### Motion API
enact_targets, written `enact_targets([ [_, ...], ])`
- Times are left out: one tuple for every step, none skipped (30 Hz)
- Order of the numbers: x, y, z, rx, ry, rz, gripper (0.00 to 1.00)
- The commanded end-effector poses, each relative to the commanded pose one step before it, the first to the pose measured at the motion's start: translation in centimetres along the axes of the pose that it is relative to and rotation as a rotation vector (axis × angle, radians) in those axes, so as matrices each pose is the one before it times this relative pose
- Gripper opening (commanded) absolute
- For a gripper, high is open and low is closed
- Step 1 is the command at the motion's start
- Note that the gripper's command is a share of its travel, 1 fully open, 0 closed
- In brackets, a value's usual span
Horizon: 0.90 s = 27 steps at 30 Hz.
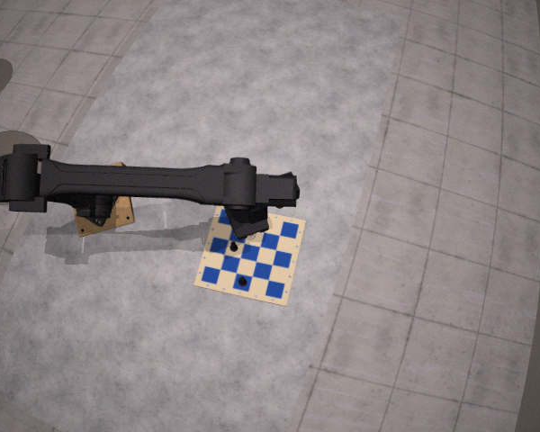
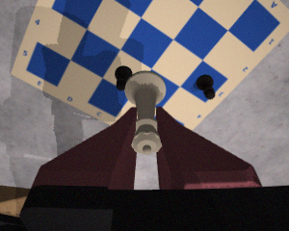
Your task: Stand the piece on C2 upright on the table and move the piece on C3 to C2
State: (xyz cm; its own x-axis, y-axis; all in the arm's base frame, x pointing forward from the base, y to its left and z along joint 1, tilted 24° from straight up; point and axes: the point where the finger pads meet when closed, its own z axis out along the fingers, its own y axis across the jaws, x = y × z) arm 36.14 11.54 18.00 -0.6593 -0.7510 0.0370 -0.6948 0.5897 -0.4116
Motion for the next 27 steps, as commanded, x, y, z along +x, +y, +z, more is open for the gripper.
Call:
enact_targets([
  [-0.778,-0.885,-1.476,0.01575,-0.03396,0.02662,0.00],
  [-0.348,-0.283,-0.151,0.00173,-0.00377,-0.00815,0.00],
  [-0.572,-0.657,0.014,0.00050,0.00170,-0.01779,0.00],
  [-0.231,-0.426,0.065,-0.00142,0.00396,-0.02324,0.00],
  [-0.505,-0.448,0.007,-0.00078,0.00036,-0.03695,0.00],
  [-0.612,-0.557,0.020,0.00079,-0.00258,-0.03942,0.00],
  [-0.500,-0.509,0.032,0.00013,-0.00115,-0.03622,0.00],
  [-0.272,-0.331,0.030,-0.00173,0.00194,-0.02730,0.00],
  [-0.121,-0.160,0.016,-0.00102,0.00115,-0.01339,0.00],
  [-0.021,-0.028,0.003,-0.00020,0.00022,-0.00239,0.00],
  [1.179,1.702,1.625,-0.02751,0.03823,-0.02010,0.00],
  [0.198,-0.073,-0.400,0.00597,-0.00798,0.00429,0.00],
  [0.148,-0.176,-0.530,0.00797,-0.01097,0.00583,0.00],
  [-0.232,-0.382,-0.407,0.00690,-0.00954,0.00503,0.00],
  [0.000,0.000,0.000,0.00000,0.00000,0.00000,0.00],
  [0.000,0.000,0.000,0.00000,0.00000,0.00000,0.00],
  [-1.290,-1.567,-1.216,0.02845,-0.03955,0.02080,0.00],
  [-0.005,0.006,0.018,-0.00026,0.00035,-0.00019,0.00],
  [0.634,0.915,0.873,-0.01469,0.02042,-0.01074,0.00],
  [0.317,0.476,0.471,-0.00859,0.01194,-0.00629,0.00],
  [-0.066,0.137,0.349,-0.00525,0.00728,-0.00386,0.00],
  [-0.017,0.024,0.070,-0.00088,0.00122,-0.00065,0.00],
  [0.010,0.054,0.102,-0.00060,0.00080,-0.00043,0.00],
  [0.019,0.132,0.257,-0.00144,0.00191,-0.00103,0.00],
  [0.048,0.194,0.363,-0.00329,0.00440,-0.00236,0.00],
  [-0.044,0.066,0.276,-0.00277,0.00358,-0.00196,0.00],
  [-0.005,0.012,0.159,-0.00052,0.00036,-0.00028,0.00],
])
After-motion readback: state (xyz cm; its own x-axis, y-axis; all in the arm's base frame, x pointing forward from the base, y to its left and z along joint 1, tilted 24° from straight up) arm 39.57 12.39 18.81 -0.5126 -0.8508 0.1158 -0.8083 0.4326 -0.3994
